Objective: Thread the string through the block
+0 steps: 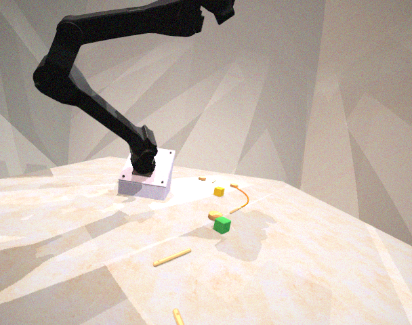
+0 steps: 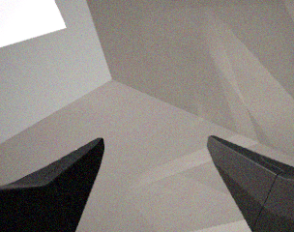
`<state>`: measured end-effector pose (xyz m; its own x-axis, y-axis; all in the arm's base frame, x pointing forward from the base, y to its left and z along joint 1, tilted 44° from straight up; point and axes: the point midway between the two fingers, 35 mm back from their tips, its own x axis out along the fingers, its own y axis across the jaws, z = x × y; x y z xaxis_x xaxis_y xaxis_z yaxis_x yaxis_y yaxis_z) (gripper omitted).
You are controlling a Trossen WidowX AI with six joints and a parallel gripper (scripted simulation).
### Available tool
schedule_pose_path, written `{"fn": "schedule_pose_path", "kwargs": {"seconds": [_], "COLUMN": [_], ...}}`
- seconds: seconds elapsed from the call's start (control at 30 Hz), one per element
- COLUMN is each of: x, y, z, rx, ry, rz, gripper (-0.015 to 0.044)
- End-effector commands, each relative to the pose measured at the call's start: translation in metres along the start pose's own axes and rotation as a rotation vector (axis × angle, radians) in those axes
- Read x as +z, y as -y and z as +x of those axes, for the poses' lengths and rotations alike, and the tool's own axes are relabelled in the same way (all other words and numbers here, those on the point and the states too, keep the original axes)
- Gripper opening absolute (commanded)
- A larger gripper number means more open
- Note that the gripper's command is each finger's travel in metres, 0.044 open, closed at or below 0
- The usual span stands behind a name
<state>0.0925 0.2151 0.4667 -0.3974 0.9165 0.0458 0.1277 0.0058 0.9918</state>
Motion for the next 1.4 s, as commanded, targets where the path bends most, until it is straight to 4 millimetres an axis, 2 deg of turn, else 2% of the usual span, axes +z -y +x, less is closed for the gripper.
{"fn": "schedule_pose_path", "kwargs": {"seconds": [0.0, 0.07, 0.13, 0.23, 0.33, 0.43, 0.53, 0.8, 0.93, 1.07, 1.23, 1.37], "x": [0.000, 0.002, 0.015, 0.056, 0.101, 0.143, 0.177, 0.248, 0.272, 0.287, 0.293, 0.291], "y": [0.000, 0.000, 0.000, 0.006, 0.020, 0.040, 0.063, 0.140, 0.185, 0.229, 0.287, 0.335], "z": [0.000, 0.000, 0.001, 0.002, 0.001, -0.004, -0.010, -0.031, -0.043, -0.057, -0.079, -0.099], "rx": [0.000, 0.003, 0.025, 0.072, 0.083, 0.053, -0.003, -0.289, -0.487, -0.696, -0.965, -1.204], "ry": [0.000, 0.003, 0.032, 0.136, 0.265, 0.398, 0.510, 0.730, 0.773, 0.771, 0.708, 0.585], "rz": [0.000, -0.001, -0.013, -0.049, -0.089, -0.120, -0.142, -0.236, -0.297, -0.346, -0.381, -0.416], "gripper": [0.0426, 0.0440, 0.0440, 0.0440, 0.0440, 0.0440, 0.0440, 0.0440, 0.0440, 0.0440, 0.0440, 0.0440]}}
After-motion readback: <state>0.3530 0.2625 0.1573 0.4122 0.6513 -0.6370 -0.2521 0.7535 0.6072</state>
